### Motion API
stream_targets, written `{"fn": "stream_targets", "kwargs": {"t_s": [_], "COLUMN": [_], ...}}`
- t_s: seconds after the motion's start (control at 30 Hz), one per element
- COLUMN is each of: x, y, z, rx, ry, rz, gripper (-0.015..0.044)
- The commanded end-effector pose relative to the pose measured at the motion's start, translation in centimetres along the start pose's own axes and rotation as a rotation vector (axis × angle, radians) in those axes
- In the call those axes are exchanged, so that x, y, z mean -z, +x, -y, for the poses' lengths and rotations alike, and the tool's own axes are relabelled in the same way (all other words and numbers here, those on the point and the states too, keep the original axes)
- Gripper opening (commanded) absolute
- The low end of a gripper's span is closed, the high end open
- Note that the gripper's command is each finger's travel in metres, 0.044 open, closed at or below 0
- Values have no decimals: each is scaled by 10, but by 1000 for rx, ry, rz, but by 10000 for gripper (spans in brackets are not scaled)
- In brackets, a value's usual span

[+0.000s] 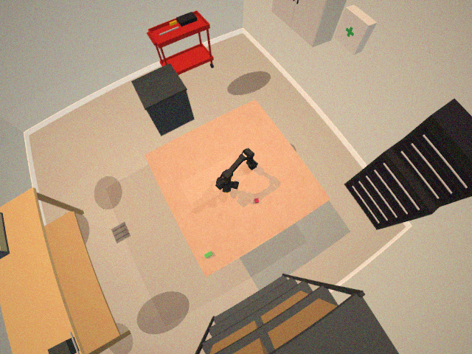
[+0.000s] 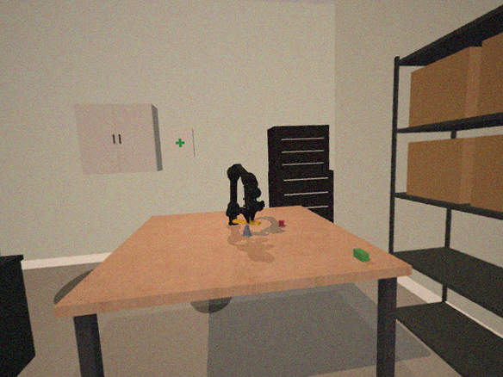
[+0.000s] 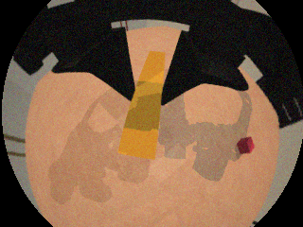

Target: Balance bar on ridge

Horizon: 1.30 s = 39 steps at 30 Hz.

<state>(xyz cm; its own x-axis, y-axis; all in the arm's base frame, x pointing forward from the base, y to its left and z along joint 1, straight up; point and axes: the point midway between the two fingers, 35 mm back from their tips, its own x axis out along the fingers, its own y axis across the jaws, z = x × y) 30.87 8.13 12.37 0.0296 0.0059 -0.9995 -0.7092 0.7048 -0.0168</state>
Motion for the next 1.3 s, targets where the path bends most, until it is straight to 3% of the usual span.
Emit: {"fn": "stream_targets", "kwargs": {"t_s": [0.0,1.27], "x": [1,1], "y": [2,5], "z": [-1,-1], "rx": [-3,-3], "ry": [3,3], "rz": [-2,-2], "gripper": [0,0]}}
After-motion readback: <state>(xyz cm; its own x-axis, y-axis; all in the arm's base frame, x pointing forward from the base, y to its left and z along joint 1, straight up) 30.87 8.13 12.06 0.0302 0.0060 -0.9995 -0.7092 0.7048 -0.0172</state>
